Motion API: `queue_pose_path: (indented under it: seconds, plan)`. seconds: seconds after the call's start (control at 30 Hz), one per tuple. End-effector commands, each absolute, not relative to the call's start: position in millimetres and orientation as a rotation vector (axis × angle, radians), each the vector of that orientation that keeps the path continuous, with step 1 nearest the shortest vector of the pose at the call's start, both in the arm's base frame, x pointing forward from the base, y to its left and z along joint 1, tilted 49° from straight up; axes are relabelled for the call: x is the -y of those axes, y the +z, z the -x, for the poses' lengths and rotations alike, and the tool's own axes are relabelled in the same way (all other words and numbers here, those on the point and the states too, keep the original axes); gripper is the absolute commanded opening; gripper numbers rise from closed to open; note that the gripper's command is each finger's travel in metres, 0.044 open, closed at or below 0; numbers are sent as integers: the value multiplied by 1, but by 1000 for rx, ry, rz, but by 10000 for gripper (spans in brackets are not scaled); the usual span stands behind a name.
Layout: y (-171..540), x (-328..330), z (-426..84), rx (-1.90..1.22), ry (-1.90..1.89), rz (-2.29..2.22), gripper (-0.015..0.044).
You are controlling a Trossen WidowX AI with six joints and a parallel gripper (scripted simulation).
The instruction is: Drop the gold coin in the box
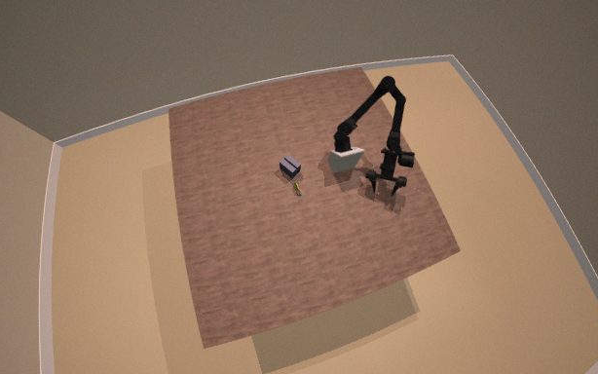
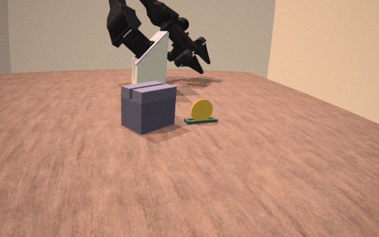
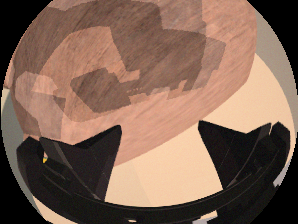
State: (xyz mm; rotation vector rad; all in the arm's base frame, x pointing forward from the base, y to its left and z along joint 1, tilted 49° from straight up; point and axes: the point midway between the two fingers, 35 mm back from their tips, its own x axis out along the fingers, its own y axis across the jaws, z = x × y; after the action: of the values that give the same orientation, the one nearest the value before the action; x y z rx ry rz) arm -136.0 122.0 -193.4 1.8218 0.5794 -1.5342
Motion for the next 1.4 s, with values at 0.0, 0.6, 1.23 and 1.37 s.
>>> queue_pose_path:
  seconds: [0.0,0.6,1.23,1.37]
  plan:
    - [-193,-123,135,-571,-1540,-1830,374]
    - [-165,-205,14,1439,-1893,-2909,161]
    - [-133,-207,-94,3547,-598,-2785,161]
    - [-126,-201,-117,3918,-62,-2531,161]
